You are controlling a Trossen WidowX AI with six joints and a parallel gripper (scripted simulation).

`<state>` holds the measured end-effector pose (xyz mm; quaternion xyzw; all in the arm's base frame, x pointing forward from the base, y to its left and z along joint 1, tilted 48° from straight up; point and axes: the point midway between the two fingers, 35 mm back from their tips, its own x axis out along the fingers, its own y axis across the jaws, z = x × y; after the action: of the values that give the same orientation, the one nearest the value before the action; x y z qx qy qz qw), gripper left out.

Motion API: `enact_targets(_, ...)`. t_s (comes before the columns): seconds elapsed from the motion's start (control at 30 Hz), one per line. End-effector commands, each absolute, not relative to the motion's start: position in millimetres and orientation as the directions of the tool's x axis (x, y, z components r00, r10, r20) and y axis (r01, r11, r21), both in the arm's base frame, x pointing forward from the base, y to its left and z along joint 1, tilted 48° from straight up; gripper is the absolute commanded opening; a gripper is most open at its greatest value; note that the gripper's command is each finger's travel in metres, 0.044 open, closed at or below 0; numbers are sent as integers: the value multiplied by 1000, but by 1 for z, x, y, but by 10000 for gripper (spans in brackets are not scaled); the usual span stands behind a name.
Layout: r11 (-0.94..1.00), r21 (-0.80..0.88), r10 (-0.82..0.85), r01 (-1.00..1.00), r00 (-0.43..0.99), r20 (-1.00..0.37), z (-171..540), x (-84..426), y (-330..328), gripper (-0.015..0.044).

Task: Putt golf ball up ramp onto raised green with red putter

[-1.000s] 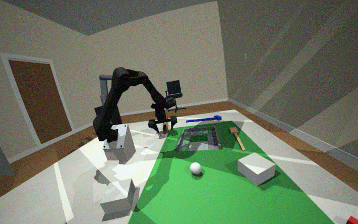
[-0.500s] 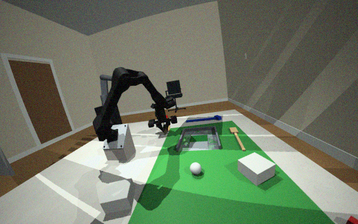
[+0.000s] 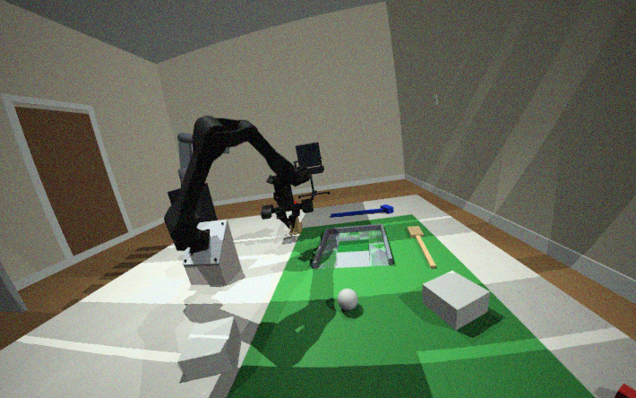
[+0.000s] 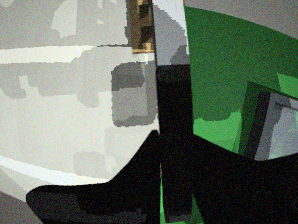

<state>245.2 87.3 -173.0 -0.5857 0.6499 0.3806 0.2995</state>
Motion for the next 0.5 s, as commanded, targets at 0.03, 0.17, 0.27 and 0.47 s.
enact_targets(0.03,17,130,-508,-991,-120,-853,-142,253,128,0)
enact_targets(0.17,17,131,-508,-991,-122,-853,-126,252,142,0)
enact_targets(0.27,17,131,-508,-991,-122,-853,-126,252,142,0)
enact_targets(0.47,111,51,-521,-993,-102,-847,-106,266,122,0)
